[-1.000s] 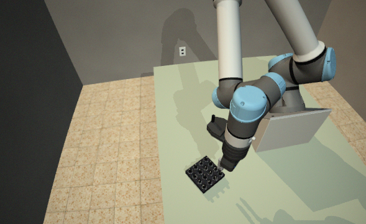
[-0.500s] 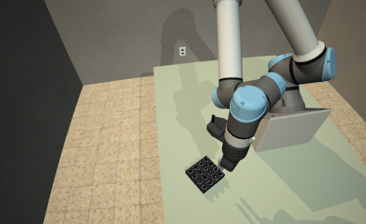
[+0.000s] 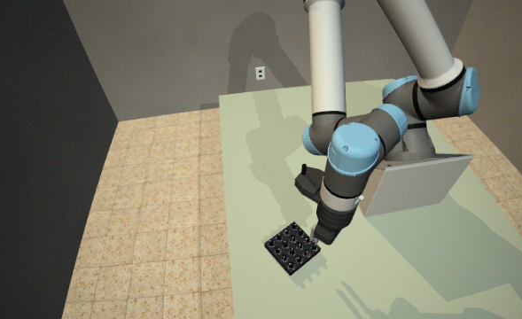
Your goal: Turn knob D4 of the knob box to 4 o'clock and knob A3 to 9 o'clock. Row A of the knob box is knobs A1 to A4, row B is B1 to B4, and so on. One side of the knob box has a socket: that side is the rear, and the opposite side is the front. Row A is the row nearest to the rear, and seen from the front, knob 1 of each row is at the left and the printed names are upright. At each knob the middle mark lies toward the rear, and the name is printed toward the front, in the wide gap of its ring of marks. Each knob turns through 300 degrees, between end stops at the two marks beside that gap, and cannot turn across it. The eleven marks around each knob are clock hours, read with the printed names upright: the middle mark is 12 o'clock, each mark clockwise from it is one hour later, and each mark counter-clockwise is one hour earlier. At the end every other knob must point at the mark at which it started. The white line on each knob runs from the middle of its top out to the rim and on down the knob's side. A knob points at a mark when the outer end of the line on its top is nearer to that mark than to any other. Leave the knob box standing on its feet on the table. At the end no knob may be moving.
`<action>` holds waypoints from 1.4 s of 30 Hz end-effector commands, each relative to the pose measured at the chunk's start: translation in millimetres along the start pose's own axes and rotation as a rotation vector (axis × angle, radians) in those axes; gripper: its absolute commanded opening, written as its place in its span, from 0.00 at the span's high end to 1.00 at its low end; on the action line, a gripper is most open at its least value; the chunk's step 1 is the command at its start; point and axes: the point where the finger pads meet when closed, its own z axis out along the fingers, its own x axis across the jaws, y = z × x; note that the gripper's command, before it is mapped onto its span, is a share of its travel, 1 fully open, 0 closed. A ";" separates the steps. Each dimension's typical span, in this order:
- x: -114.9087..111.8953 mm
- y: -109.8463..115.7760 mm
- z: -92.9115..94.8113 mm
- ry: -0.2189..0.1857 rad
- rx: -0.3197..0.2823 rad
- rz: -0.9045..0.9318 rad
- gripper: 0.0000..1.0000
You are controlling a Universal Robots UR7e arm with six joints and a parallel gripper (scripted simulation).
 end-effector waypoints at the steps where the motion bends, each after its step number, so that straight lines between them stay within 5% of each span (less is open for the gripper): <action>1: -0.3 0.0 2.2 -0.001 0.000 0.001 0.54; 42: -0.6 0.5 39.9 -0.001 0.000 0.001 0.54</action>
